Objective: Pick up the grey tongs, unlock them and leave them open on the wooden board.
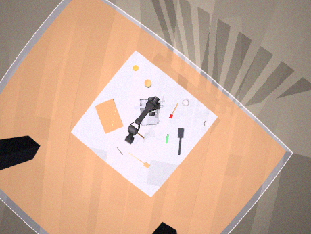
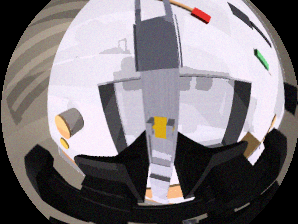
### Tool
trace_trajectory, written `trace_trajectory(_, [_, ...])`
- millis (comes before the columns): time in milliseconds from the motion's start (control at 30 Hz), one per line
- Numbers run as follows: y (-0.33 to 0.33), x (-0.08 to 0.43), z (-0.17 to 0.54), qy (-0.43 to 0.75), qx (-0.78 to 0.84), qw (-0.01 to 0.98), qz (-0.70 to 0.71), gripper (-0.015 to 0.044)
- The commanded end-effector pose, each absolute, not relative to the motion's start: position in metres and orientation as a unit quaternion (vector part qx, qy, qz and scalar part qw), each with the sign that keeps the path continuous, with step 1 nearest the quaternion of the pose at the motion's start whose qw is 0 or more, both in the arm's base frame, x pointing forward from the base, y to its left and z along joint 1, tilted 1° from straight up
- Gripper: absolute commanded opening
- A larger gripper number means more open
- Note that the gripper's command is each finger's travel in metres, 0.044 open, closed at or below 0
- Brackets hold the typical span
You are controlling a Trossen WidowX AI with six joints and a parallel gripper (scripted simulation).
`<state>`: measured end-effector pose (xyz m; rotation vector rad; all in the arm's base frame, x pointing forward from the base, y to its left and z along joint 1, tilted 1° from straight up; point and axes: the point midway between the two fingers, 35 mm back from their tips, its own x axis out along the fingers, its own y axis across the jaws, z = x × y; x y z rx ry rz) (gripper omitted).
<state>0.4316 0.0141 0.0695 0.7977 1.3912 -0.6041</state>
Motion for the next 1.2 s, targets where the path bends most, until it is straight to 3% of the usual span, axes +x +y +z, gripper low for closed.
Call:
trace_trajectory(0, [0.014, 0.432, 0.072, 0.620, 0.335, 0.651, -0.283, -0.0150])
trace_trajectory(467, [0.029, 0.428, 0.073, 0.632, 0.309, 0.654, -0.278, -0.0150])
trace_trajectory(1167, [0.167, 0.382, 0.087, 0.682, 0.153, 0.705, -0.122, -0.0150])
